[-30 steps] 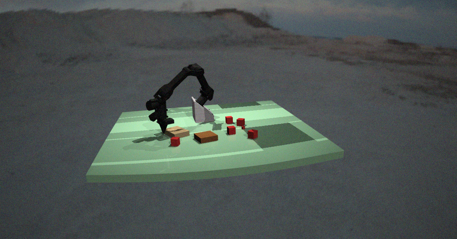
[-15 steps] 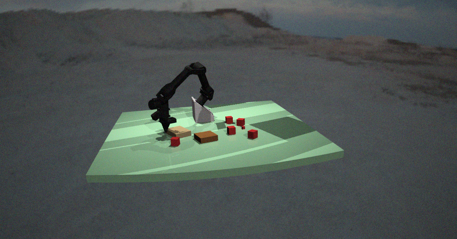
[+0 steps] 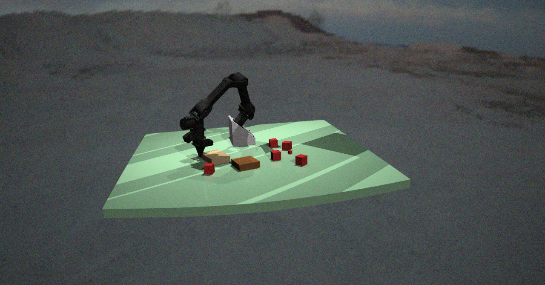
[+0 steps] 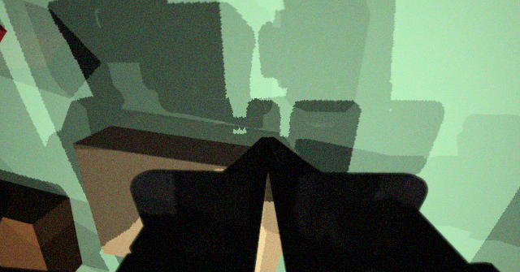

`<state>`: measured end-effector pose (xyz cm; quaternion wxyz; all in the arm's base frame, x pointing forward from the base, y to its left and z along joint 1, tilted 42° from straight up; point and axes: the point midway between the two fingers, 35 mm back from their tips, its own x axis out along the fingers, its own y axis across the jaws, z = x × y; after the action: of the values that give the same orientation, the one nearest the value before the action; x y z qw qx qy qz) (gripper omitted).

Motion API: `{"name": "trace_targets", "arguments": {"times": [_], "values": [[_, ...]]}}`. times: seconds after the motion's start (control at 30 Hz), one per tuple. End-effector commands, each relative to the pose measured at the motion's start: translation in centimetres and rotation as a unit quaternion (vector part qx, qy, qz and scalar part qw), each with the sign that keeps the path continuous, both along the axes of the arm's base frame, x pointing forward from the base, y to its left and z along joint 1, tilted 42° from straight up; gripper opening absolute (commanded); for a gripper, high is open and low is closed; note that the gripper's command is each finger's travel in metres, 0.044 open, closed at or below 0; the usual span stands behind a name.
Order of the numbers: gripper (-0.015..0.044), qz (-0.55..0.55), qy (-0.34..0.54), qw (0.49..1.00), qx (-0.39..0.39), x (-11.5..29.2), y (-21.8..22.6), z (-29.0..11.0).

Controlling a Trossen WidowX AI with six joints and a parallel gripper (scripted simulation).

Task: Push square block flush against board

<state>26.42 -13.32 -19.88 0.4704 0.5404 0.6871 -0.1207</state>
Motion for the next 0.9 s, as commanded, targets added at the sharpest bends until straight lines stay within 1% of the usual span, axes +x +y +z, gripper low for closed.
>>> {"name": "trace_targets", "arguments": {"times": [0.0,0.53,0.87], "values": [[0.0,0.003,0.011,1.0,0.013,-0.8,1.5,0.1],[0.0,0.003,0.012,1.0,0.014,-1.4,2.8,1.2],[0.0,0.003,0.011,1.0,0.013,-0.7,2.0,0.6]]}}
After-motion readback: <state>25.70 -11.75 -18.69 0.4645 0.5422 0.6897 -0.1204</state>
